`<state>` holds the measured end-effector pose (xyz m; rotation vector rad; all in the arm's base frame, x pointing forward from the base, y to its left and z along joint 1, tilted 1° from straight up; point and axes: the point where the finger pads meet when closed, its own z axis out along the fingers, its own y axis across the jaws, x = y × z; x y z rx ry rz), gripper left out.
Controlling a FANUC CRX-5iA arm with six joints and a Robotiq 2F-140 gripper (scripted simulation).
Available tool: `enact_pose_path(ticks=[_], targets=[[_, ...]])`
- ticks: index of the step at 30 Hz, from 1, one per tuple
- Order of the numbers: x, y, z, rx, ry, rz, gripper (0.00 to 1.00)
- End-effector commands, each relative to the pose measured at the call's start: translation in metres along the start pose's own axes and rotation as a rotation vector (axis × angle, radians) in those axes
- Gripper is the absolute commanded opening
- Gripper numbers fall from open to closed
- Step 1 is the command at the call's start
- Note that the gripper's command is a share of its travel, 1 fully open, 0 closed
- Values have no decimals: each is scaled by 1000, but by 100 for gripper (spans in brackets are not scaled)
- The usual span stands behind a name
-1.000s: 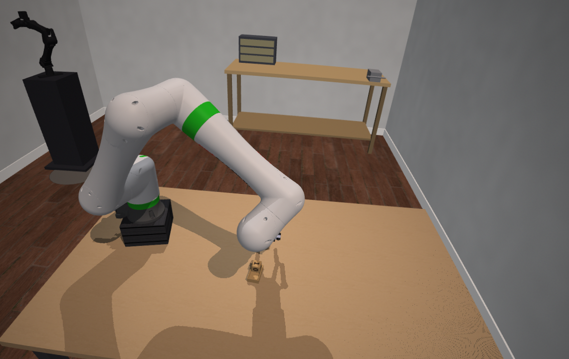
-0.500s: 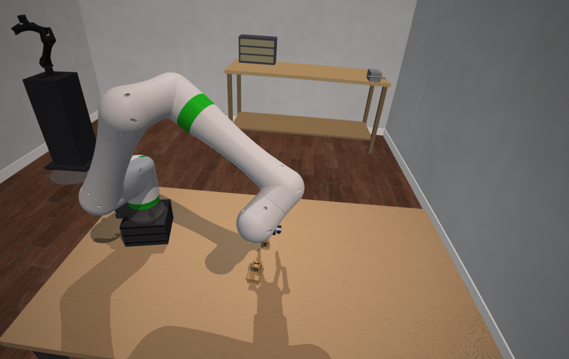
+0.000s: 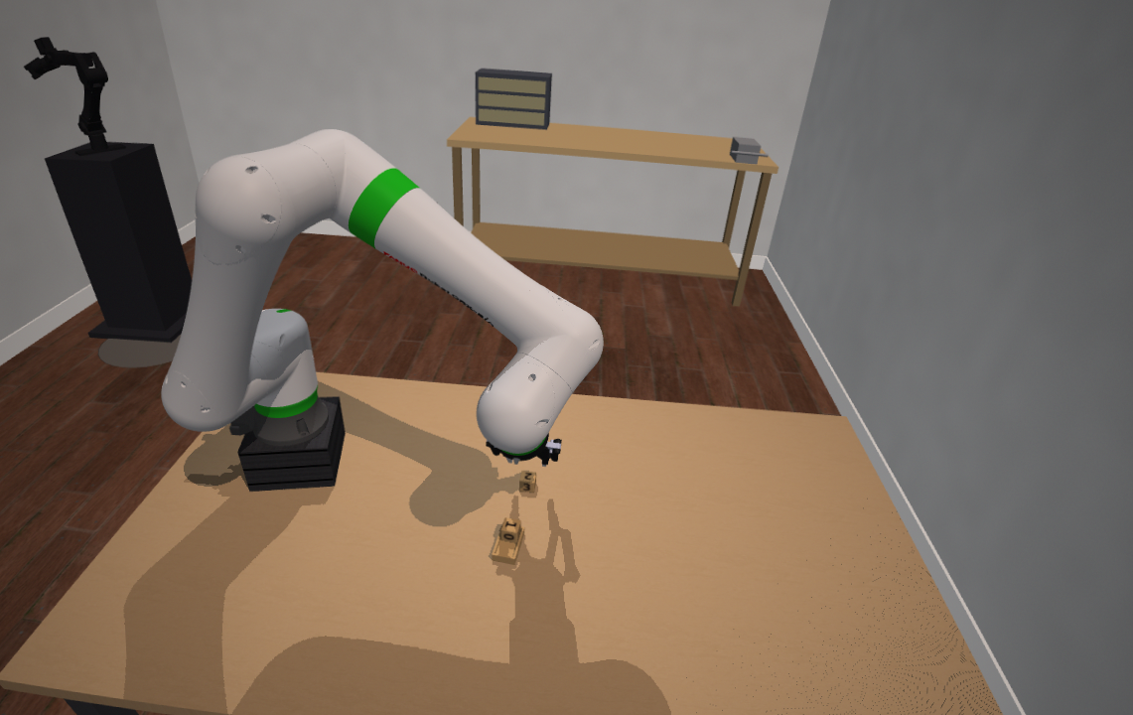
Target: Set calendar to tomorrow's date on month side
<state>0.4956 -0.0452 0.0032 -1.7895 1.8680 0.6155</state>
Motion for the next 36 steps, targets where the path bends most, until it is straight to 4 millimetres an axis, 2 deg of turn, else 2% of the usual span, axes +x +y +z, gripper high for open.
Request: enact_pose_path(ticks=[1, 10, 19, 27, 36], targets=[[-2, -1, -1, 5, 118, 1, 47], [-5, -1, -1, 6, 158, 1, 47], [-9, -1, 0, 7, 397, 1, 47], [-12, -1, 1, 5, 419, 3, 47], [-15, -1, 2, 7, 658, 3, 47]])
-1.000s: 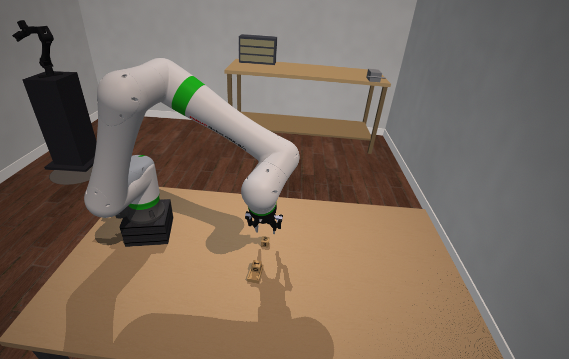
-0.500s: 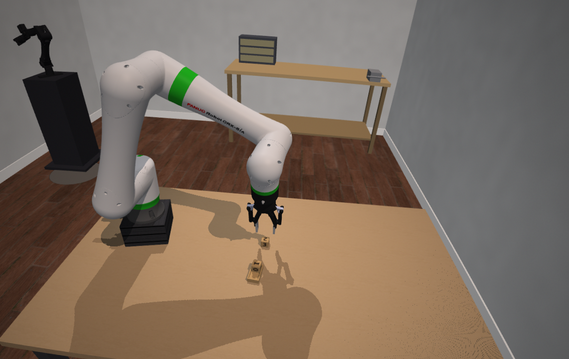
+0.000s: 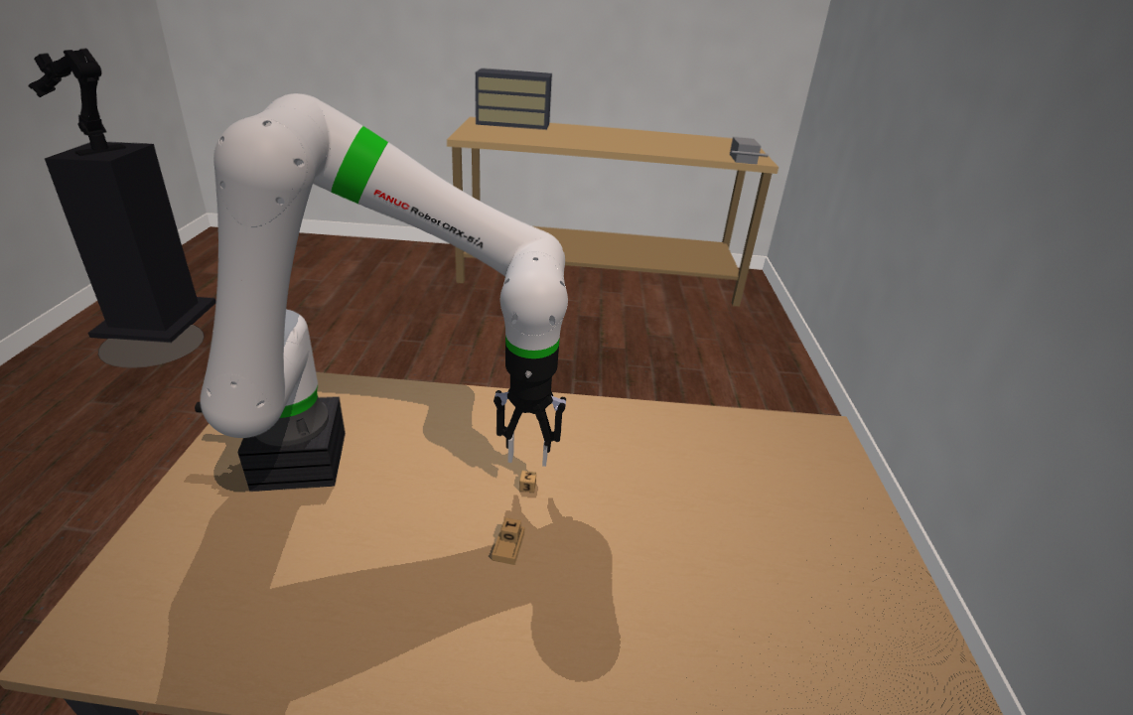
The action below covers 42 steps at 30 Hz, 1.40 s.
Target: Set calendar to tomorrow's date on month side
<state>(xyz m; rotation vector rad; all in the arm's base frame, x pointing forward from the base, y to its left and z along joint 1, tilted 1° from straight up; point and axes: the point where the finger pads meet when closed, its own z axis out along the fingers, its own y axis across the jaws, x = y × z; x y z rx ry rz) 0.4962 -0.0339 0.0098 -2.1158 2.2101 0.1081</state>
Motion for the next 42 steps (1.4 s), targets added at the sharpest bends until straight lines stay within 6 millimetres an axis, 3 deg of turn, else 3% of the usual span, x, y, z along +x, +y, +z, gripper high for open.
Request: enact_pose_path(ticks=[1, 5, 6, 23, 31, 32, 42], targets=[[-3, -1, -1, 9, 103, 5, 47], [-6, -1, -1, 9, 103, 5, 47], [-6, -1, -1, 9, 103, 5, 100], [-6, -1, -1, 9, 103, 5, 100], [-7, -1, -13, 10, 103, 12, 100], [-7, -1, -13, 10, 103, 12, 36], [-7, -1, -13, 10, 103, 12, 36]])
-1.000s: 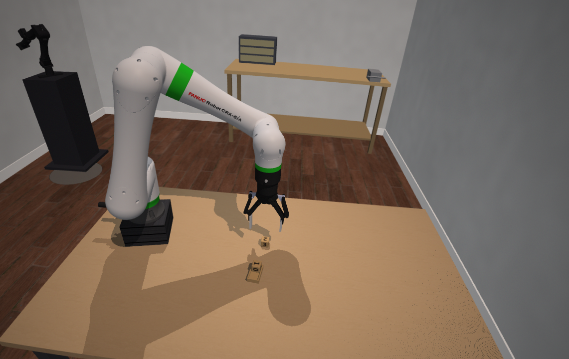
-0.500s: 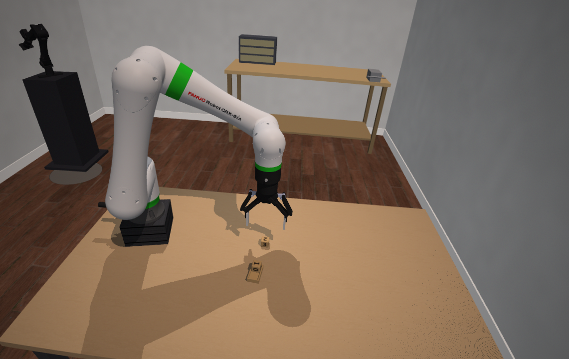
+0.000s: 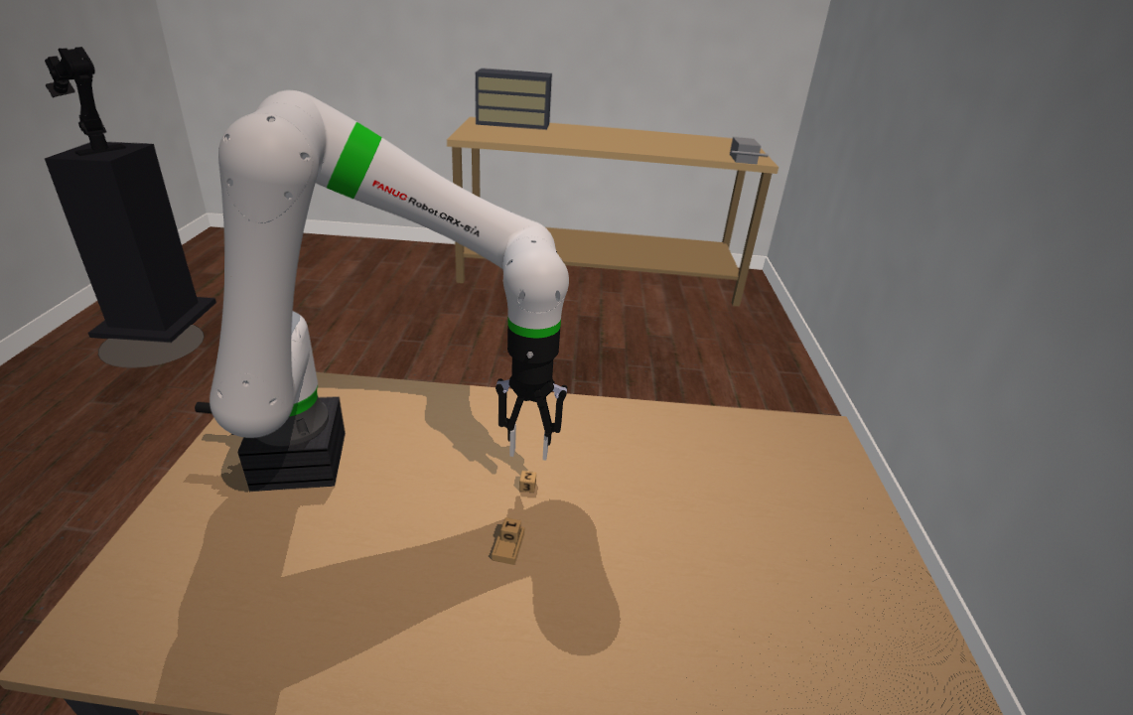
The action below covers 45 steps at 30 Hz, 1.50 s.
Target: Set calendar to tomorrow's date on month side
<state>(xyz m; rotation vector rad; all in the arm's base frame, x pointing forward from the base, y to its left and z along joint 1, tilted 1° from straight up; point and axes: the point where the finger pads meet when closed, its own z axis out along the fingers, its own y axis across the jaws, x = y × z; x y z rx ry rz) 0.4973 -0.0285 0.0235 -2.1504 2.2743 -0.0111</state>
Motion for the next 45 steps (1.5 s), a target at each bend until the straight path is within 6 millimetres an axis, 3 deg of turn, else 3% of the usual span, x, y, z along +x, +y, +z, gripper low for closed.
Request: enact_pose_path(ticks=[1, 31, 45], targets=[[0, 0, 0, 0, 0, 0, 36], [0, 0, 0, 0, 0, 0, 36], [0, 0, 9, 0, 0, 0, 36]])
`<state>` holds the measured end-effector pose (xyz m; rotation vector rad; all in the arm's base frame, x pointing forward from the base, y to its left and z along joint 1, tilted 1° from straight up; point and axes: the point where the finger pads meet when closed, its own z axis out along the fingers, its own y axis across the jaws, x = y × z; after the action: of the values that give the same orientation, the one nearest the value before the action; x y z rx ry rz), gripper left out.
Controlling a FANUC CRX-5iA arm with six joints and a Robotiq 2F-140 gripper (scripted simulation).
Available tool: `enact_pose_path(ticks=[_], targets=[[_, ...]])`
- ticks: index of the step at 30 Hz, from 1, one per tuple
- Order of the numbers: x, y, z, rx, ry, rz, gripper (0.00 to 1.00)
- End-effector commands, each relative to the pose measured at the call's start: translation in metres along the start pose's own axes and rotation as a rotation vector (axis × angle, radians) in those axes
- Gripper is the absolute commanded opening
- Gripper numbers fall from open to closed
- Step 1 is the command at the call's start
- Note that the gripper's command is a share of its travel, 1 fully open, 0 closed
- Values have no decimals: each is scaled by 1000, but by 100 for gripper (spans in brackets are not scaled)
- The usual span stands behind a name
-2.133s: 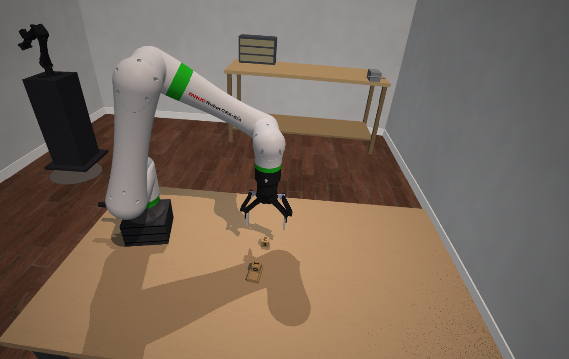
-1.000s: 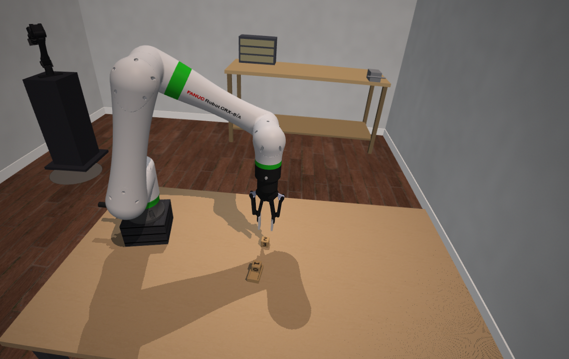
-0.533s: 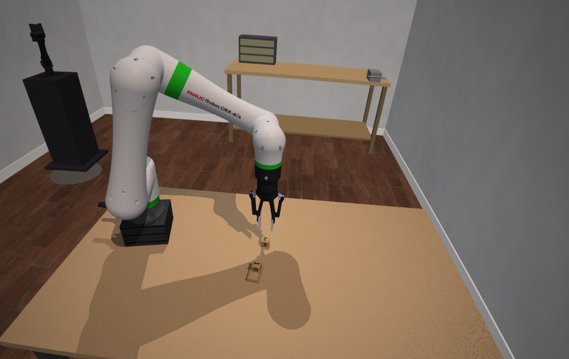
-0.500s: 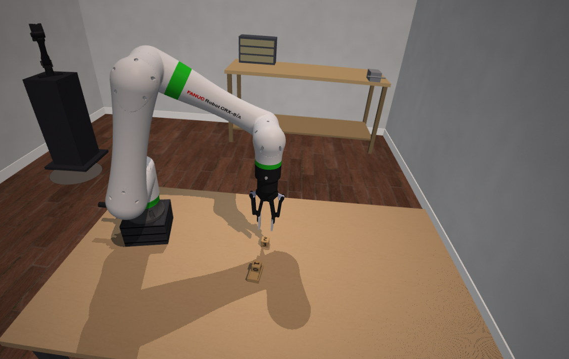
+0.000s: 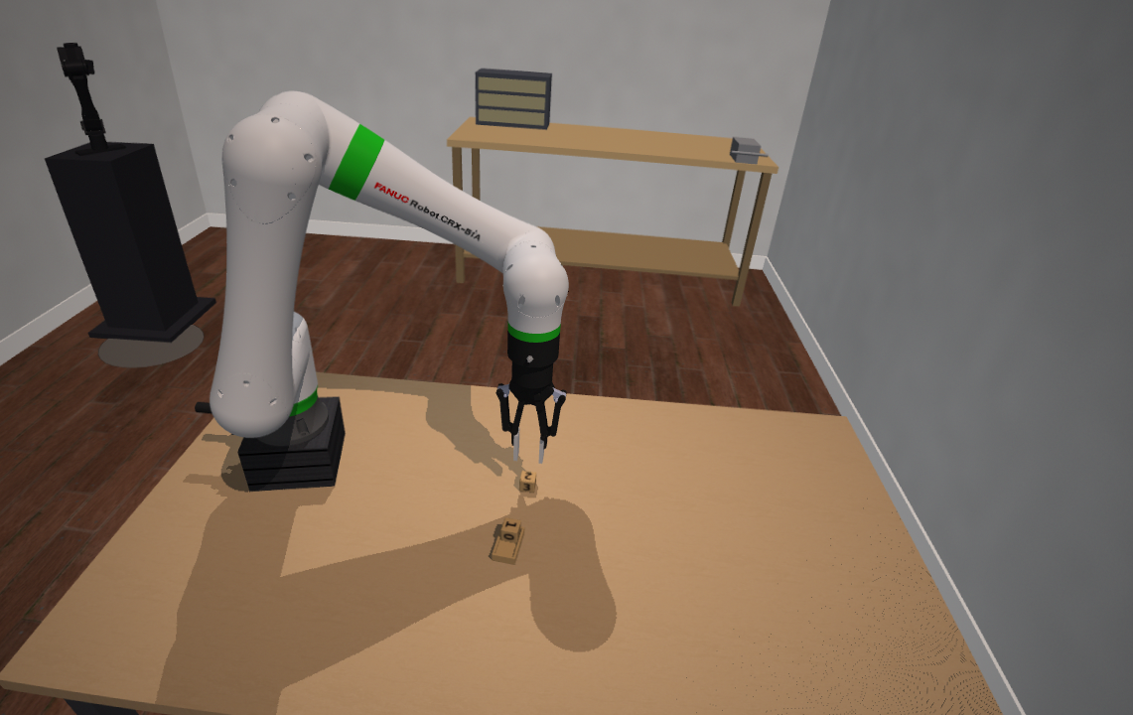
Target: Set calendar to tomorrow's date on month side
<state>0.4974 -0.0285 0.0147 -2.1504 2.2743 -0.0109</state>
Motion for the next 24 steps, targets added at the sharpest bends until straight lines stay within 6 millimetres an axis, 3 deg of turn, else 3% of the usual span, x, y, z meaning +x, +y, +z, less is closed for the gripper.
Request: enact_pose_path(ticks=[1, 24], targets=[[0, 0, 1, 0, 0, 0, 36], [0, 0, 32, 0, 0, 0, 36]])
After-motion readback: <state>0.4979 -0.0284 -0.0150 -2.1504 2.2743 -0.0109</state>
